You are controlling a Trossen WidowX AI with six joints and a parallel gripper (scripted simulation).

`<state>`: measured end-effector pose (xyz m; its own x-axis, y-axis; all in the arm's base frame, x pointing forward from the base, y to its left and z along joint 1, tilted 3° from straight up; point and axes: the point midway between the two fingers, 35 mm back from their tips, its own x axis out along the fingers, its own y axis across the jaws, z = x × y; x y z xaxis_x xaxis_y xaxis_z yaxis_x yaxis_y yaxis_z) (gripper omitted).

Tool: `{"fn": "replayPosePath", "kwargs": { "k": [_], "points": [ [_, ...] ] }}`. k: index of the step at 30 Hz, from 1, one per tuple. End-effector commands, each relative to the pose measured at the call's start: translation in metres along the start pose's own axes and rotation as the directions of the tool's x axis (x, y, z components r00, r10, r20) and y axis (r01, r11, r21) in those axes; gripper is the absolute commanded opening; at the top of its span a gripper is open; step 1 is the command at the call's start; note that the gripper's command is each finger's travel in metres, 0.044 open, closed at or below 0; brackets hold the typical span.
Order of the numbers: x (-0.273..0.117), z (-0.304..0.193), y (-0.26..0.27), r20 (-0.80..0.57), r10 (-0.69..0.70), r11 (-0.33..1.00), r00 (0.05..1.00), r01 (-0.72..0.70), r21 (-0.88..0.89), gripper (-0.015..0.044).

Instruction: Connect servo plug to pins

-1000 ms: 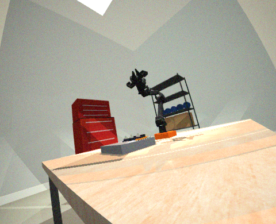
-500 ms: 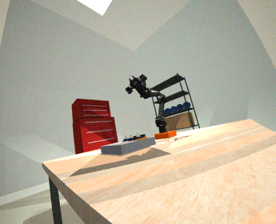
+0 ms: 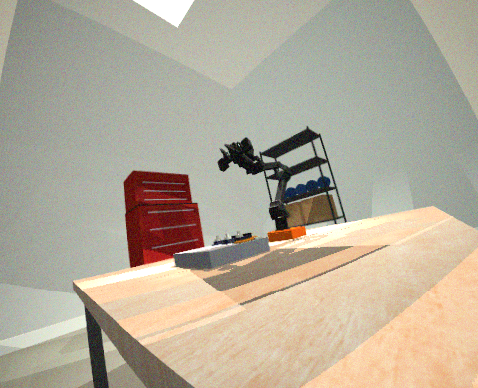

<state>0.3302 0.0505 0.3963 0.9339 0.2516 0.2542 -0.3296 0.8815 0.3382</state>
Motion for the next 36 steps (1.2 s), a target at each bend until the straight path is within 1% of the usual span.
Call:
{"fn": "replayPosePath", "kwargs": {
  "k": [1,9,18,21,27,31,36],
  "points": [
    [-0.008,-0.004,-0.011,-0.007,-0.057,0.996,0.998,0.056,-0.074,0.0115],
    [-0.023,-0.018,-0.034,-0.038,-0.171,0.962,0.985,0.158,-0.221,0.0115],
    [-0.043,-0.035,-0.059,-0.072,-0.296,0.888,0.953,0.246,-0.387,0.0115],
    [-0.037,-0.045,-0.062,-0.13,-0.31,0.89,0.942,0.24,-0.388,0.0115],
    [-0.012,-0.078,-0.063,-0.319,-0.321,0.915,0.892,0.205,-0.347,0.0115],
    [0.001,-0.102,-0.062,-0.442,-0.323,0.928,0.837,0.189,-0.32,0.0115],
    [0.014,-0.134,-0.059,-0.584,-0.32,0.94,0.746,0.176,-0.291,0.0115]
  ]
}}
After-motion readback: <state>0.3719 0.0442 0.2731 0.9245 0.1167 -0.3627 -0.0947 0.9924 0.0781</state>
